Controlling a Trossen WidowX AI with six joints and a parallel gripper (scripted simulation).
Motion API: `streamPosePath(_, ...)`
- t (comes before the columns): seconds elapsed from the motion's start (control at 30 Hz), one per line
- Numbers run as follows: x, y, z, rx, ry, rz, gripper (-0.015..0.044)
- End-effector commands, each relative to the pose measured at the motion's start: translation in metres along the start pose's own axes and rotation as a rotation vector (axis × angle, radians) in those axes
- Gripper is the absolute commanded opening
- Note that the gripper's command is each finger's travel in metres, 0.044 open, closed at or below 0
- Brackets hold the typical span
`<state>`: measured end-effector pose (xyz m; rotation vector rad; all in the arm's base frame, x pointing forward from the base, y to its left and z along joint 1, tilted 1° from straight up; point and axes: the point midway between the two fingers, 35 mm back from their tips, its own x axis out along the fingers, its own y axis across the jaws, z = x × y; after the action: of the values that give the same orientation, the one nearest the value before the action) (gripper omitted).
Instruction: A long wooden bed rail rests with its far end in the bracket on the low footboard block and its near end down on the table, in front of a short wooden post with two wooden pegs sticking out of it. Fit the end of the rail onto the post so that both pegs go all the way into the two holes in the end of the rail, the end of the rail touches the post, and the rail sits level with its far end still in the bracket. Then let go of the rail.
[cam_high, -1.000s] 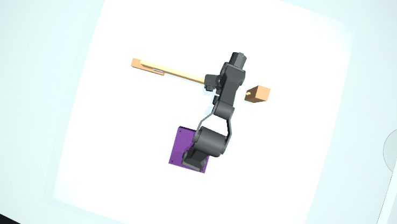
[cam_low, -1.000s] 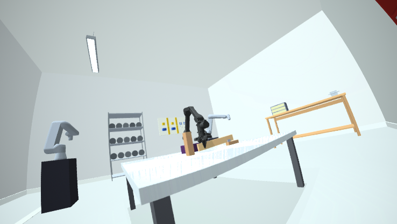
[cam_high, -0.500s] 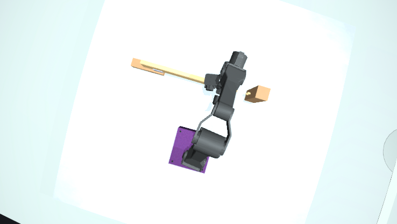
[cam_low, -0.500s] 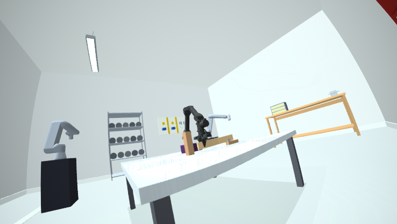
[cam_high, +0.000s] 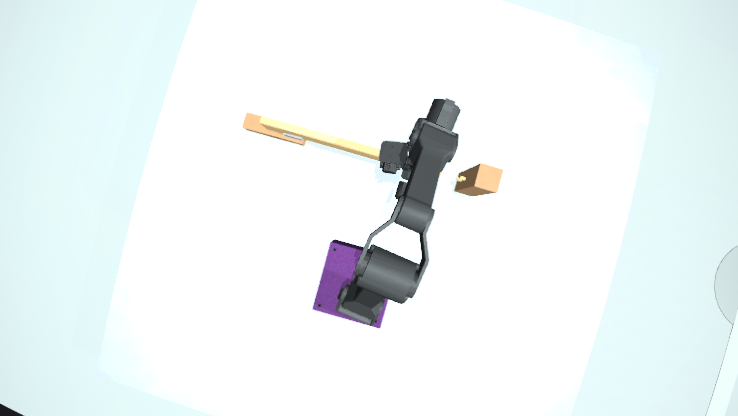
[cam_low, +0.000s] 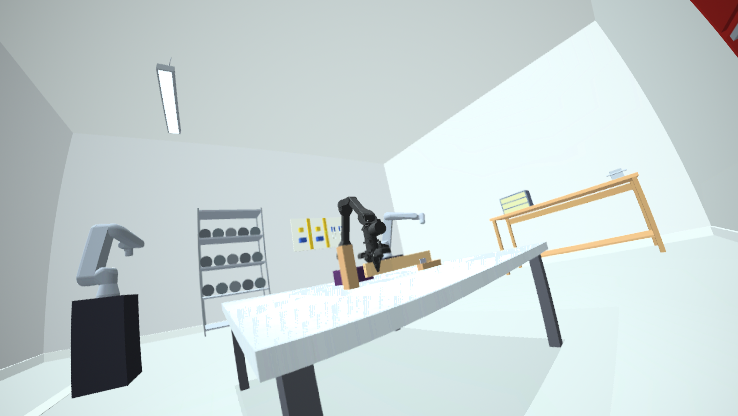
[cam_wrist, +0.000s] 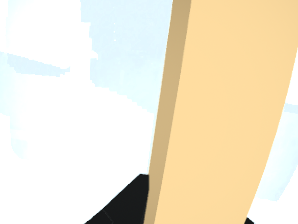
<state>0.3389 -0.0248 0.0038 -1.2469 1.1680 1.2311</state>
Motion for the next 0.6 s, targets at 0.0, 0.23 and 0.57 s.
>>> streamPosePath(0.0, -0.0053, -0.0037, 0.0005, -0.003, -0.005, -0.012, 0.0000)
streamPosePath(0.23, -0.0088, -0.0036, 0.0005, -0.003, -0.005, -0.012, 0.0000)
streamPosePath(0.57, -0.0062, -0.0034, 0.0005, -0.003, -0.005, -0.012, 0.0000)
